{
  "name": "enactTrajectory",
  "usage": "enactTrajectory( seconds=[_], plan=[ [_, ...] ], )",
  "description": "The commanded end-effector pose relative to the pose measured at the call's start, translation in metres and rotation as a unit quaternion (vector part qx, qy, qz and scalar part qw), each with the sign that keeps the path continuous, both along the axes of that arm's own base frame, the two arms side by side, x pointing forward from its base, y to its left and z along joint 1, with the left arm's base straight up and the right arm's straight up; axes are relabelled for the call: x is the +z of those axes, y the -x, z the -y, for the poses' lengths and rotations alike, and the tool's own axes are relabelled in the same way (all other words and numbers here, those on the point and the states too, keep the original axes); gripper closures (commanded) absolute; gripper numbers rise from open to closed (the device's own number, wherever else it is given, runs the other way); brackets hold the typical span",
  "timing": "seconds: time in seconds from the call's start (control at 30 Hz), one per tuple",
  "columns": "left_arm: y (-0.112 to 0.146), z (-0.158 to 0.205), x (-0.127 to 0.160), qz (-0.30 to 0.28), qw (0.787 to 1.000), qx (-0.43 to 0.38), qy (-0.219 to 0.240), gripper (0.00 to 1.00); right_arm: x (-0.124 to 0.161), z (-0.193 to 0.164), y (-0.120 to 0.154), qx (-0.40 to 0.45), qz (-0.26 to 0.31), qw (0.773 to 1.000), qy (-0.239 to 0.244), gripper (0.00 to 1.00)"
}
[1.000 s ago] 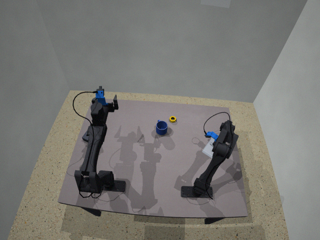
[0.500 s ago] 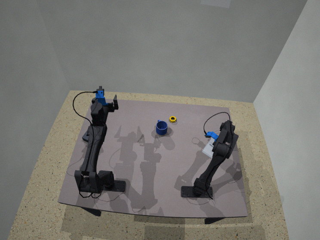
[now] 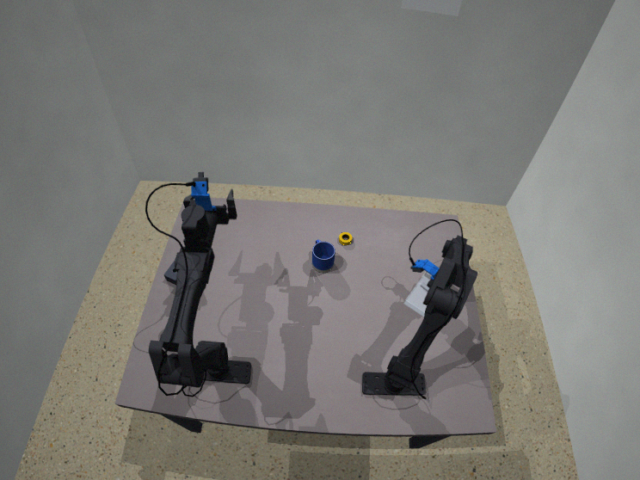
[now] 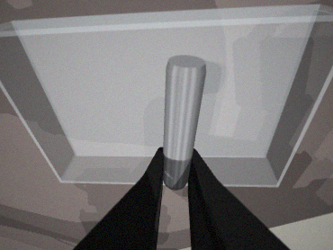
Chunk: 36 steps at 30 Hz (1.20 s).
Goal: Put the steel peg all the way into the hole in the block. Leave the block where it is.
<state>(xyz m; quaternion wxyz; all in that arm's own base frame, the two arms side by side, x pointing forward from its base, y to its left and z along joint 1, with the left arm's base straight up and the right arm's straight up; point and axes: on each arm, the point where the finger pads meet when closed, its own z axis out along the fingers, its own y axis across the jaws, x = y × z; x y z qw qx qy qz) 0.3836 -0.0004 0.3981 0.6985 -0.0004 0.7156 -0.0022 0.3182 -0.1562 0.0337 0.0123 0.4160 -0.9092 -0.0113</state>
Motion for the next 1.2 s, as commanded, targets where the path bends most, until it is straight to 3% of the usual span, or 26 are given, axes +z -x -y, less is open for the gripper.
enactTrajectory(
  seconds=[0.0, 1.17],
  plan=[
    [0.0021, -0.0014, 0.0091, 0.012, 1.0, 0.001, -0.002, 0.0, 0.0224, 0.0044, -0.0079, 0.0, 0.026, 1.0, 0.006, 1.0],
    [0.0021, -0.0014, 0.0091, 0.012, 1.0, 0.001, -0.002, 0.0, 0.0165, 0.0036, -0.0073, 0.0, 0.021, 1.0, 0.008, 1.0]
  ],
)
